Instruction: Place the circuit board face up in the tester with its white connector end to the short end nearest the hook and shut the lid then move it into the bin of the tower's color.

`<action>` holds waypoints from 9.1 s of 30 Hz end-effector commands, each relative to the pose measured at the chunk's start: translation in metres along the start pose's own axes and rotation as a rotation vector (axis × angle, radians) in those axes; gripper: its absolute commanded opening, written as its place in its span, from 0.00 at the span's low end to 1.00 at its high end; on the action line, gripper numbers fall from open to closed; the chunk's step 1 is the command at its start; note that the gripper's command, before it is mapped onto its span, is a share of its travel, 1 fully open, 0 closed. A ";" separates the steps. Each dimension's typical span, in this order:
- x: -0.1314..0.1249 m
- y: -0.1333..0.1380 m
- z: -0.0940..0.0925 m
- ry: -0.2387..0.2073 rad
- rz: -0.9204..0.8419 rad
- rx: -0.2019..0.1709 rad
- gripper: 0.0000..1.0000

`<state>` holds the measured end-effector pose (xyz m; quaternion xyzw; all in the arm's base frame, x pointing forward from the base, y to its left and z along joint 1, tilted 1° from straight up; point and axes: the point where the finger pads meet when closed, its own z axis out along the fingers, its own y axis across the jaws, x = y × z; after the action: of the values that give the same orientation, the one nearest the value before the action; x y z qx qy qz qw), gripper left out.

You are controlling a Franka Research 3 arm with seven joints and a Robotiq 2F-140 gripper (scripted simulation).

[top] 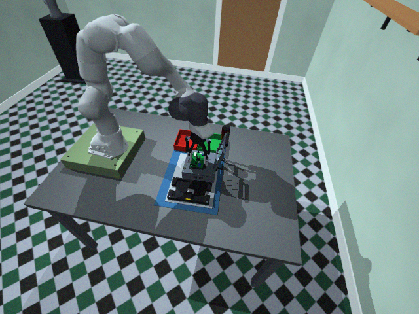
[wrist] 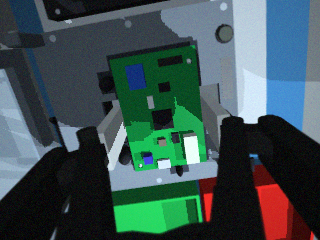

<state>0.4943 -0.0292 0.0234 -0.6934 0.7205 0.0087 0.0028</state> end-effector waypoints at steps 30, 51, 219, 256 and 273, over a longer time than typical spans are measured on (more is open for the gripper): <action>0.001 -0.002 0.001 0.000 -0.003 0.003 0.46; 0.001 -0.002 0.001 0.000 -0.003 0.003 0.46; -0.001 -0.143 -0.234 0.000 -0.003 0.003 0.30; -0.001 -0.147 -0.229 0.000 -0.003 0.003 0.30; -0.001 -0.147 -0.229 0.000 -0.003 0.003 0.30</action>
<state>0.6431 -0.0377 0.2533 -0.6927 0.7211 0.0069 0.0033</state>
